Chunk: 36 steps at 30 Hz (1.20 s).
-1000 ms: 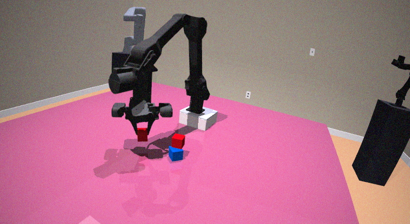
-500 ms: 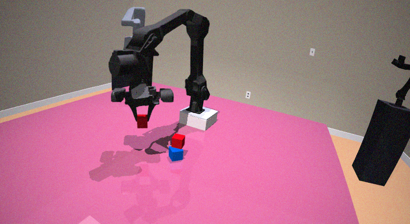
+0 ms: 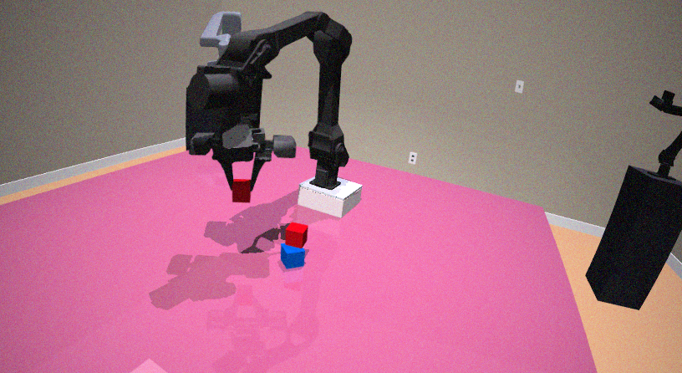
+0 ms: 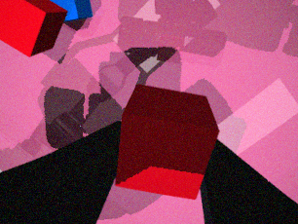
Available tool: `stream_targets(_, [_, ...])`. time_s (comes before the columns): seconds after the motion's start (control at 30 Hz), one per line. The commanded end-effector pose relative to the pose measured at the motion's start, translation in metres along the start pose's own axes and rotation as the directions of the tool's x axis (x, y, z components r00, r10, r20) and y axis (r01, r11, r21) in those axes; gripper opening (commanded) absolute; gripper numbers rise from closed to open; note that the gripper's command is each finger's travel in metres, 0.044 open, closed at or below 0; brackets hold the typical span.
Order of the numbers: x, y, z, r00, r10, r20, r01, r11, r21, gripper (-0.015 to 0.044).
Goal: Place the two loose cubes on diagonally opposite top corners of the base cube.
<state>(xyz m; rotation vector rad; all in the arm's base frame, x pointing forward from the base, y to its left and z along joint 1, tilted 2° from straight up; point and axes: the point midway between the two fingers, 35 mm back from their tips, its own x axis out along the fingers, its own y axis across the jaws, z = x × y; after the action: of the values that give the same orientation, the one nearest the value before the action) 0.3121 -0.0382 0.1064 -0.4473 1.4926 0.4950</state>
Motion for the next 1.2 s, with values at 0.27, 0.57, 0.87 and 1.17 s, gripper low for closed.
stream_targets(0.27, [0.002,0.026,0.027,1.0,-0.003,0.004,0.003,0.986,0.166,0.0105])
stream_targets(0.57, [0.005,0.049,0.045,1.0,0.0,0.005,-0.002,0.954,0.301,0.0105])
stream_targets(0.87, [0.007,0.074,0.061,1.0,0.005,0.005,-0.007,0.902,0.431,0.0105])
stream_targets(1.17, [0.011,0.086,0.068,1.0,0.007,0.004,-0.008,0.871,0.49,0.0105])
